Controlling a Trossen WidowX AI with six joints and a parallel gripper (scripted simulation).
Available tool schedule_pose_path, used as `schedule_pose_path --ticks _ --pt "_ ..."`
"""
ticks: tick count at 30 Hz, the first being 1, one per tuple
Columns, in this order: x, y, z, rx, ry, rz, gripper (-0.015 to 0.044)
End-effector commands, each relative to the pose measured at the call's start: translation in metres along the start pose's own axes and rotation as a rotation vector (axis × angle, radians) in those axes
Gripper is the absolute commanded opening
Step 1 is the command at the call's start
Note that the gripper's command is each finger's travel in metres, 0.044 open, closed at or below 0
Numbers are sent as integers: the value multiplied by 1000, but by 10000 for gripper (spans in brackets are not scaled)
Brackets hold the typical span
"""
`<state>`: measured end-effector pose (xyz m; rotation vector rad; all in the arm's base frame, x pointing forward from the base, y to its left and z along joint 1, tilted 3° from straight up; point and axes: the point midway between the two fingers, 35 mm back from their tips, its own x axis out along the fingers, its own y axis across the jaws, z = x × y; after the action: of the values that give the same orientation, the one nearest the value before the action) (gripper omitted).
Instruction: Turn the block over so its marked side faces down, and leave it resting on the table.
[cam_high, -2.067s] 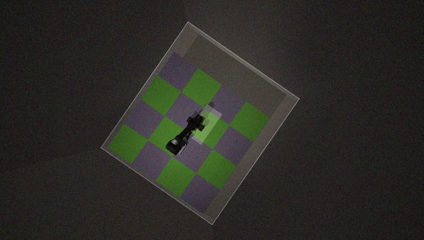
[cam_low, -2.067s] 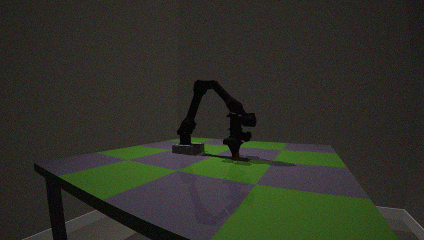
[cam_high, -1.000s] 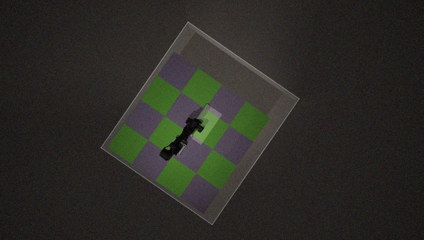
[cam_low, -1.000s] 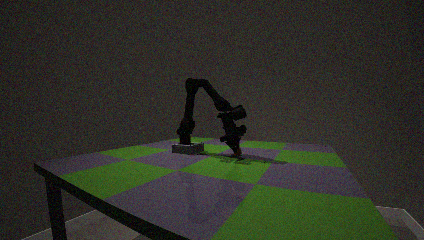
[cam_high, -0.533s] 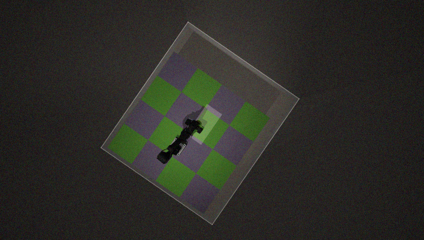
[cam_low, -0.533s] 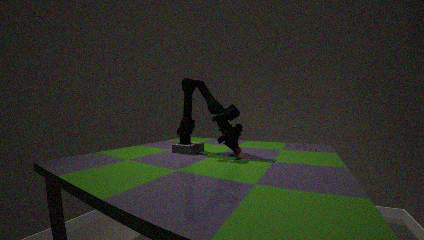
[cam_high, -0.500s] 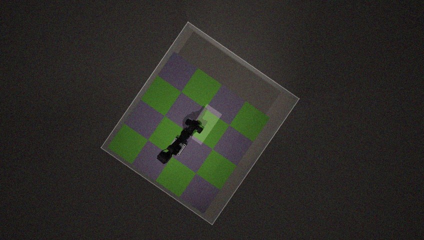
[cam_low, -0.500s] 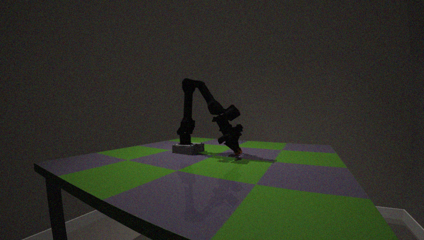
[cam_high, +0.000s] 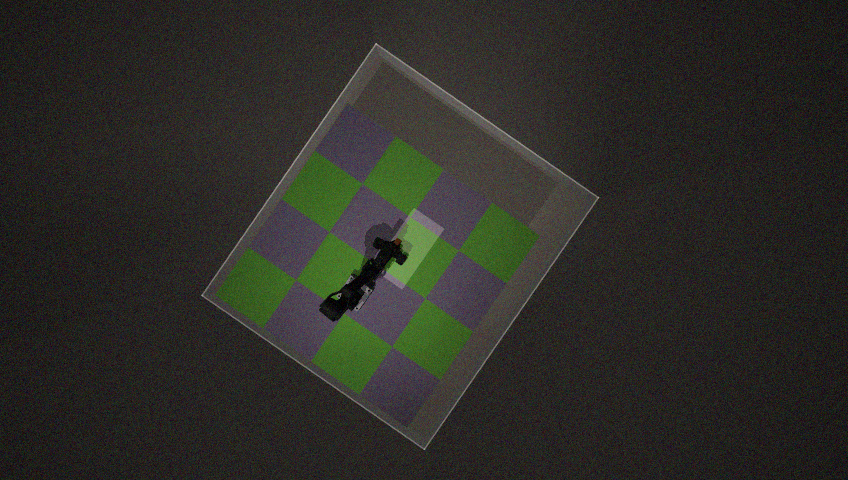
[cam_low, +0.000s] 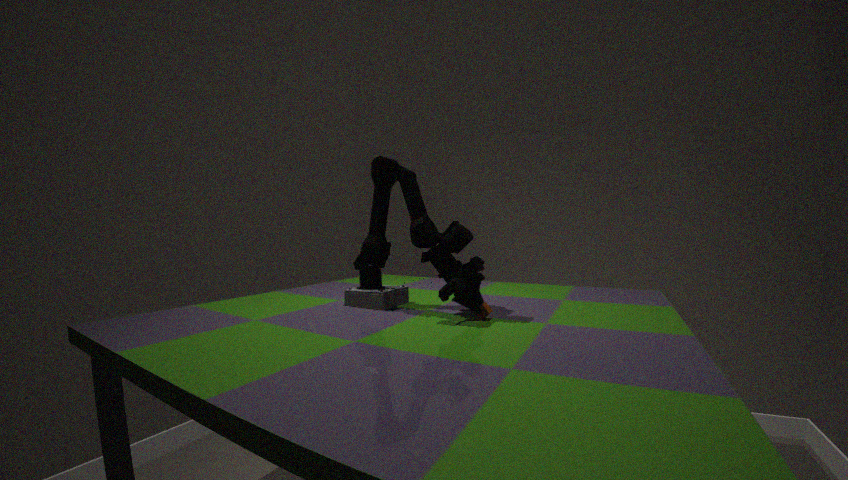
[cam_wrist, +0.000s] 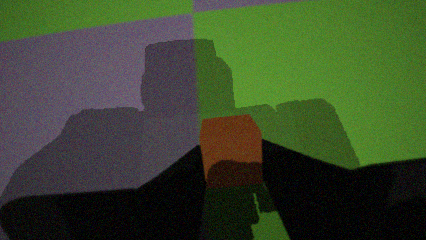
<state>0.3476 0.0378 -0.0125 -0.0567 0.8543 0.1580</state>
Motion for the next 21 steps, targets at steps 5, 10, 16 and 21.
schedule_pose_path --ticks 5,10,16,21 --pt "5 1 -7 8 -96 4 0" --pt "4 1 -9 10 -166 5 0" --pt "-1 1 -13 7 -241 5 0" --pt "-7 2 -17 3 -299 4 0"
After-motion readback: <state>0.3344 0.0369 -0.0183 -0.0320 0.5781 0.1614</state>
